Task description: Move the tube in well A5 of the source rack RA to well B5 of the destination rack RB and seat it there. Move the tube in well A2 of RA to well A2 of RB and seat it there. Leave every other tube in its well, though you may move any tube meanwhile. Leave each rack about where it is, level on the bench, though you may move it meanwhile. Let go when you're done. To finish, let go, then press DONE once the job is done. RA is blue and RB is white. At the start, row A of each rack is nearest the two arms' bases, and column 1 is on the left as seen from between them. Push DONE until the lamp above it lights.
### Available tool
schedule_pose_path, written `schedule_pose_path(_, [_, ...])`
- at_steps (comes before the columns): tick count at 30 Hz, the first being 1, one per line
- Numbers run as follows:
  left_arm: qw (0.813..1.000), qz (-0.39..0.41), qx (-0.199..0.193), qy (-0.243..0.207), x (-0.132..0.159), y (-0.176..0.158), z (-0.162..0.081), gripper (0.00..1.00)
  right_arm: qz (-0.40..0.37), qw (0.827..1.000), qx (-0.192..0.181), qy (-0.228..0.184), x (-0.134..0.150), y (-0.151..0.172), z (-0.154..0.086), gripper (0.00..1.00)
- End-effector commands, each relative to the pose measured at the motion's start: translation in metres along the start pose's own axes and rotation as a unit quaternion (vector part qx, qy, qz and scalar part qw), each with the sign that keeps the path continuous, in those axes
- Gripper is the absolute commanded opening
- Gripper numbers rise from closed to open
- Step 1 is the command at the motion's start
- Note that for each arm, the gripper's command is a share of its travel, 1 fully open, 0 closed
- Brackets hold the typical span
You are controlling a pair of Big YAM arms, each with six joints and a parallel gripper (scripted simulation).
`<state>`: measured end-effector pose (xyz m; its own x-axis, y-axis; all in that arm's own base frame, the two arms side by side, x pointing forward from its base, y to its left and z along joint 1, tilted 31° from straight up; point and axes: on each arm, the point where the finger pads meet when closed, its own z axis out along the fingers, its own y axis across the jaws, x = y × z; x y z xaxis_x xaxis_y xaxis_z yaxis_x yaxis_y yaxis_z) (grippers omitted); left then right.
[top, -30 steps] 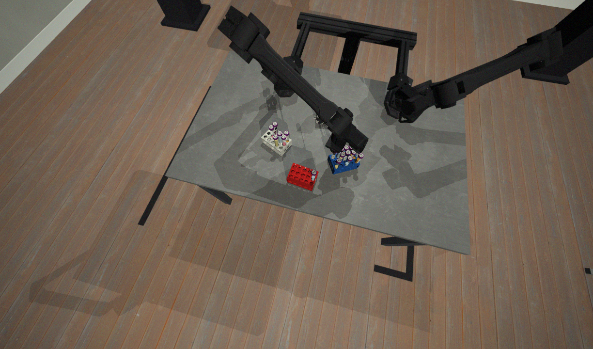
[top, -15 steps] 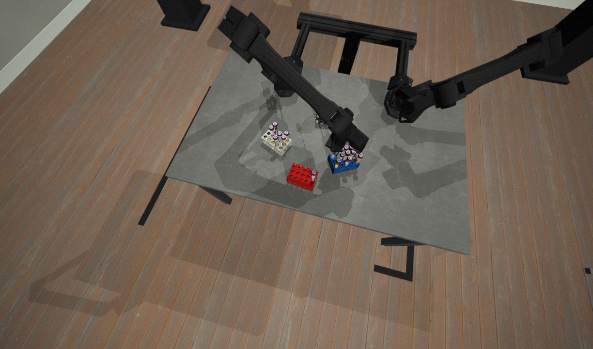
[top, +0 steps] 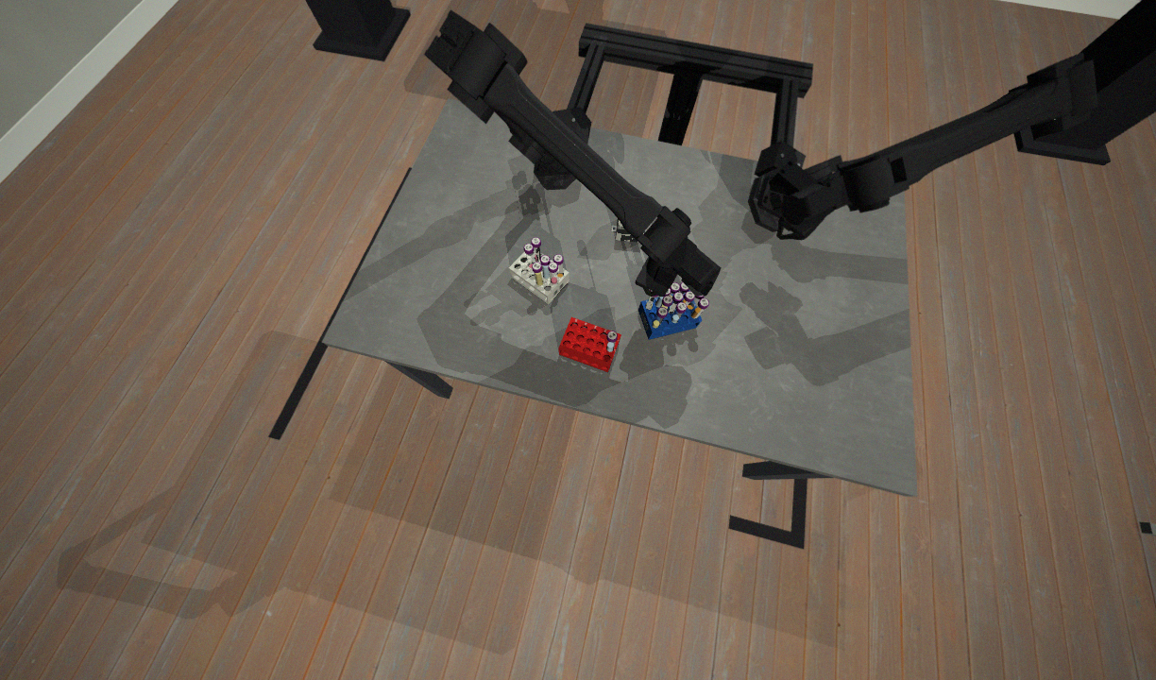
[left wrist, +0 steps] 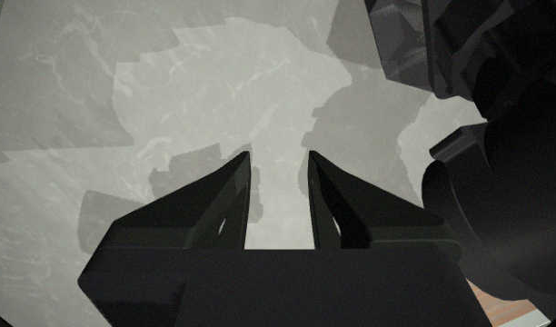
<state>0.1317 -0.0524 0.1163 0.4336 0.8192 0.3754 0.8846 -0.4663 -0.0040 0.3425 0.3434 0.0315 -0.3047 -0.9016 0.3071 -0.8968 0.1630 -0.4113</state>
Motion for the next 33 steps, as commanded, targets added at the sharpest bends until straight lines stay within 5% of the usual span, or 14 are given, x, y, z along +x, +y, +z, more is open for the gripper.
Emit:
schedule_pose_path(1, [1.000,-0.005,-0.012,-0.004,0.001,0.008,-0.010,0.30,0.011,1.000,0.004,-0.014,-0.018,-0.010,-0.013,0.00])
schedule_pose_path(7, [1.000,-0.005,-0.012,-0.004,0.001,0.008,-0.010,0.30,0.013,1.000,0.009,-0.027,-0.018,-0.011,-0.032,0.00])
schedule_pose_path(33, [1.000,-0.005,-0.012,-0.004,0.001,0.008,-0.010,0.30,0.019,1.000,0.005,-0.021,-0.013,-0.017,-0.049,0.00])
